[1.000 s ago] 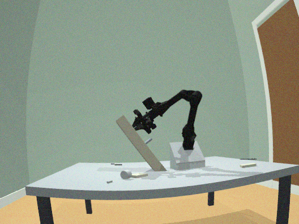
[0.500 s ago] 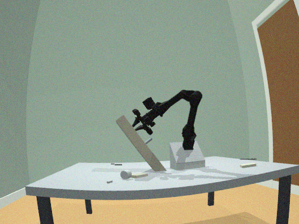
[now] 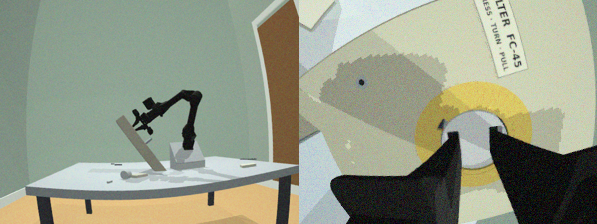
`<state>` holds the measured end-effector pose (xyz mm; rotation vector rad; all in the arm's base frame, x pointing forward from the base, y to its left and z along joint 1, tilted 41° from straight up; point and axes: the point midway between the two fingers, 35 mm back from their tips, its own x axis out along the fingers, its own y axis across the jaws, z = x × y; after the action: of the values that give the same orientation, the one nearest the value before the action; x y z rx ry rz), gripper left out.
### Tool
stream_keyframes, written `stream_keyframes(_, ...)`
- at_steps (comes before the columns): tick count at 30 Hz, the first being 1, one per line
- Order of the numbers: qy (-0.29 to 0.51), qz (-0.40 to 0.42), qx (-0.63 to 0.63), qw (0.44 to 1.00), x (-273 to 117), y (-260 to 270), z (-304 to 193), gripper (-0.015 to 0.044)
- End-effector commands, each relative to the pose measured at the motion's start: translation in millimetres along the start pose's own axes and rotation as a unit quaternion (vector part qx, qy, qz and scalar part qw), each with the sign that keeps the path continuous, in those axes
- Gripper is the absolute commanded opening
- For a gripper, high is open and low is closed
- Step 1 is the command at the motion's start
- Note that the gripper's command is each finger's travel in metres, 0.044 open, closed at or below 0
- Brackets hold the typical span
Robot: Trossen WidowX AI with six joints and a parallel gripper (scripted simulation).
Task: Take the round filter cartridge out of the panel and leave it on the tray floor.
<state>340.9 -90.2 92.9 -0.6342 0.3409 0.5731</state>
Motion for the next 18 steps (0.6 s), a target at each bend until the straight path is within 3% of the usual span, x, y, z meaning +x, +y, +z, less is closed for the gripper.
stream_keyframes(1, 0.003, 0.002, 0.078, 0.997, 6.1, -0.2, 1.3, 0.0)
stream_keyframes(18, 0.004, 0.001, 0.366, 0.931, 6.9, -0.2, 1.3, 0.0)
